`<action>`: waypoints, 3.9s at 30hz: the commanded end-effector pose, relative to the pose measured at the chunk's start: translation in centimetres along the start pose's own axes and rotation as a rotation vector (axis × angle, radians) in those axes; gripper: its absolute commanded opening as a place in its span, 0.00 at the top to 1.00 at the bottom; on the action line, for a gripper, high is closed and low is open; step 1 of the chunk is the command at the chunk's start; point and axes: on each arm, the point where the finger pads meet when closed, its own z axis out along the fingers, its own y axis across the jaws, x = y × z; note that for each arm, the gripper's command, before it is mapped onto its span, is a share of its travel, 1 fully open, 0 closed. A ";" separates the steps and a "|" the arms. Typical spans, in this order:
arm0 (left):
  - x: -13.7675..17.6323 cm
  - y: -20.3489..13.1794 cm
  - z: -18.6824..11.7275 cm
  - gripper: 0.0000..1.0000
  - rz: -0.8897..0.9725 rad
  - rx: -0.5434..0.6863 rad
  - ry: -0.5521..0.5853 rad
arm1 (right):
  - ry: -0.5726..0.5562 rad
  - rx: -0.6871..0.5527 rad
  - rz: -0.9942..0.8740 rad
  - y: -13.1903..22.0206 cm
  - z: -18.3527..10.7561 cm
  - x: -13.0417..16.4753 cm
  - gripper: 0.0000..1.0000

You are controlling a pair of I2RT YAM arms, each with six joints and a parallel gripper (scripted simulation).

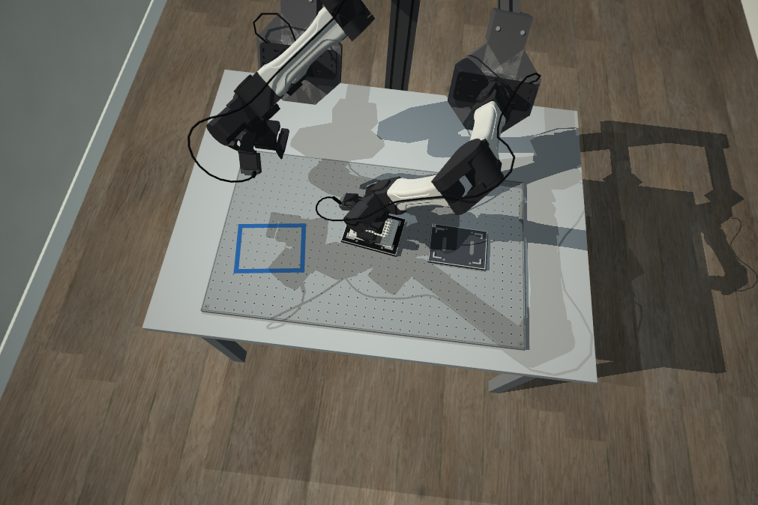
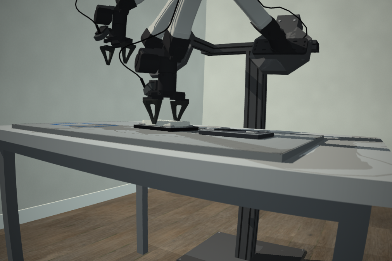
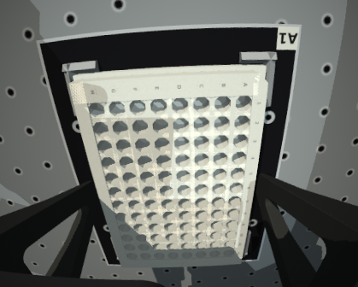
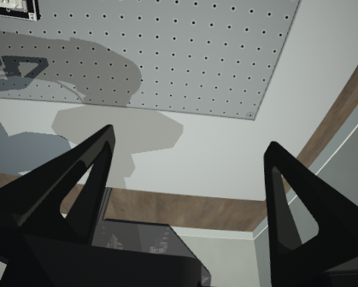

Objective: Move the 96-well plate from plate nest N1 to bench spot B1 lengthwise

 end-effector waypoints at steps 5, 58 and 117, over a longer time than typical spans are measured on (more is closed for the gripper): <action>-0.6 0.5 -1.6 0.00 -0.003 -0.016 -0.017 | 0.002 -0.006 -0.004 0.1 -0.1 0.0 0.00; 0.2 -0.4 -8.6 0.00 0.007 0.007 0.014 | 0.002 -0.006 -0.004 0.1 -0.1 0.0 0.00; 15.8 -6.7 -15.5 0.00 -1.208 0.007 0.004 | 0.002 -0.006 -0.004 0.1 -0.1 0.0 0.00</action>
